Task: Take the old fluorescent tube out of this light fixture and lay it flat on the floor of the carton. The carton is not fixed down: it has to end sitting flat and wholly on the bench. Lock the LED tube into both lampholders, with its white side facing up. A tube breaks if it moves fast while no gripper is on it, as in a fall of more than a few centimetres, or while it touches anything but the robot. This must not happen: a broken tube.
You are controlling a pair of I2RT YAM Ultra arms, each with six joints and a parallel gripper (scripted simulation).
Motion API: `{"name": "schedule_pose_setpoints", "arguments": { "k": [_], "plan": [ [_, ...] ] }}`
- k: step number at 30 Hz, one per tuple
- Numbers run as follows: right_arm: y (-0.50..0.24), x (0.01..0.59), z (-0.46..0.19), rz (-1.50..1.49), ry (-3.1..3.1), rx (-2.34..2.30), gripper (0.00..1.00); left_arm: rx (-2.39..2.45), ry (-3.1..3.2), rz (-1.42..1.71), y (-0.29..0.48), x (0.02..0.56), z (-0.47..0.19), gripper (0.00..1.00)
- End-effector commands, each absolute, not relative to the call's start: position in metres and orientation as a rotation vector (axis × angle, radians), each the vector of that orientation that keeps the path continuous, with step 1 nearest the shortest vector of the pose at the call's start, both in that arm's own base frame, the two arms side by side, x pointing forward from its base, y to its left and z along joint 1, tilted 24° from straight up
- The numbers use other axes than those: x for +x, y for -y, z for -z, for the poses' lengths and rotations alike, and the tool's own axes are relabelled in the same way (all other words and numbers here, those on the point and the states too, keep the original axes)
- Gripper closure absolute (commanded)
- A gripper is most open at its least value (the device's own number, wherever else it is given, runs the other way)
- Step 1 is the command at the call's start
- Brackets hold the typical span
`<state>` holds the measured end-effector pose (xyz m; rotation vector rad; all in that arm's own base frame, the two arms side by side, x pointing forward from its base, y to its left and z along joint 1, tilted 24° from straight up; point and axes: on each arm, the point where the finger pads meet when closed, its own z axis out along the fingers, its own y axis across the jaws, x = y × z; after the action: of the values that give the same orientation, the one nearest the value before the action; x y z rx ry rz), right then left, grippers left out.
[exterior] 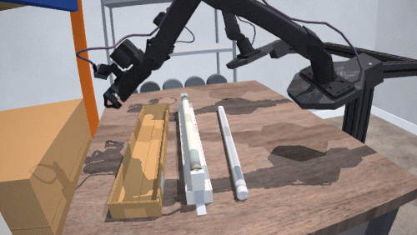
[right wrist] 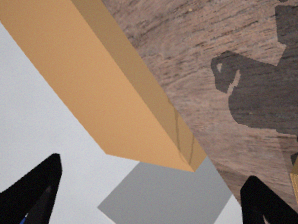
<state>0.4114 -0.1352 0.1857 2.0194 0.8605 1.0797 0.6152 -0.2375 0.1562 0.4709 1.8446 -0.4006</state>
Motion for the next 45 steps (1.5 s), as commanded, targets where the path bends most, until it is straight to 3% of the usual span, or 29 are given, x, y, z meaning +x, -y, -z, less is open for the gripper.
{"name": "schedule_pose_setpoints", "arguments": {
  "k": [1,18,19,35,36,45],
  "plan": [
    [0.1355,0.4121,-0.1909,-1.089,-0.856,2.006,0.00,0.472,-1.825,0.403,0.2393,0.6150,-0.1658,0.00],
    [0.1370,0.4125,-0.1994,-1.094,-0.848,1.985,0.00,0.482,-1.833,0.407,0.2424,0.6132,-0.1639,0.00],
    [0.1370,0.4125,-0.1994,-1.094,-0.848,1.985,0.00,0.482,-1.833,0.407,0.2424,0.6132,-0.1639,0.51],
    [0.1370,0.4125,-0.1994,-1.094,-0.848,1.985,0.00,0.482,-1.833,0.407,0.2424,0.6132,-0.1639,0.51],
    [0.1370,0.4125,-0.1994,-1.094,-0.848,1.985,0.51,0.482,-1.833,0.407,0.2424,0.6132,-0.1639,0.51],
    [0.1370,0.4125,-0.1994,-1.094,-0.848,1.985,0.51,0.482,-1.833,0.407,0.2424,0.6132,-0.1639,0.51]
  ]
}}
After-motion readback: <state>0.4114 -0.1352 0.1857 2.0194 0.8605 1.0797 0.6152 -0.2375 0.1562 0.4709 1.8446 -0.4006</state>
